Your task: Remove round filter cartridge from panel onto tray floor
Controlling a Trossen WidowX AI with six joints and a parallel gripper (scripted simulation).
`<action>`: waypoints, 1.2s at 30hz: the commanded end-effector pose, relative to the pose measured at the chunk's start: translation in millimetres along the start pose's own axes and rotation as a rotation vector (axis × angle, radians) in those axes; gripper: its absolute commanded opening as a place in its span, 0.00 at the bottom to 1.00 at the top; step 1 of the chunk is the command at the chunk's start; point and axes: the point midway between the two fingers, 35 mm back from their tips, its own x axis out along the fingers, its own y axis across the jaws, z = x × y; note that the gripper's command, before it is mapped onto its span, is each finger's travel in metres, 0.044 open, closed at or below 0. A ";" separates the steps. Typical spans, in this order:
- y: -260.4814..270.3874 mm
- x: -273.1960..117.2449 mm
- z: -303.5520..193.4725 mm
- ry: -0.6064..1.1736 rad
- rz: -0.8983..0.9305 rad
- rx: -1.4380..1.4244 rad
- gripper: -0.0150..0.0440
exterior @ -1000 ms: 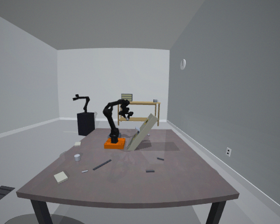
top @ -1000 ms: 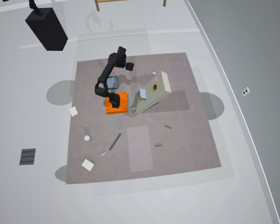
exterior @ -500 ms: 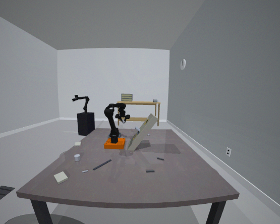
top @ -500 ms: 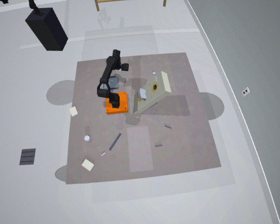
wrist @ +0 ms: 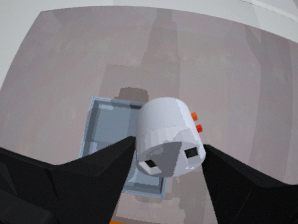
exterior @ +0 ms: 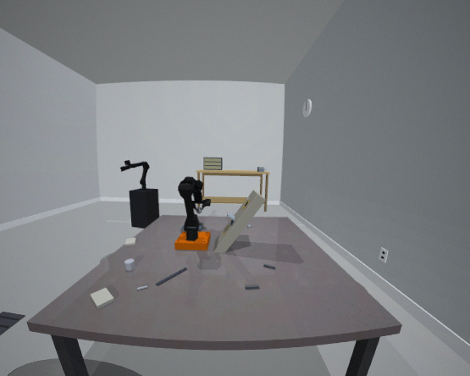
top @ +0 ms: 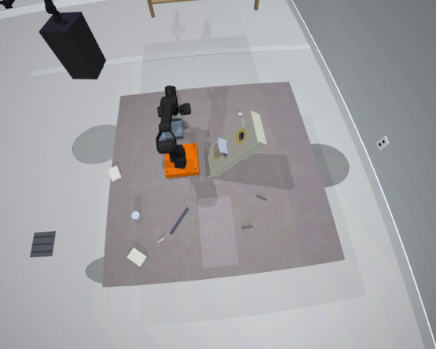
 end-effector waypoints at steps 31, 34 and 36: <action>50.1 95.9 -67.9 -0.006 0.094 -0.158 0.25; 50.6 92.3 -66.7 0.003 0.097 -0.162 0.34; 50.6 92.3 -66.7 0.003 0.097 -0.162 0.43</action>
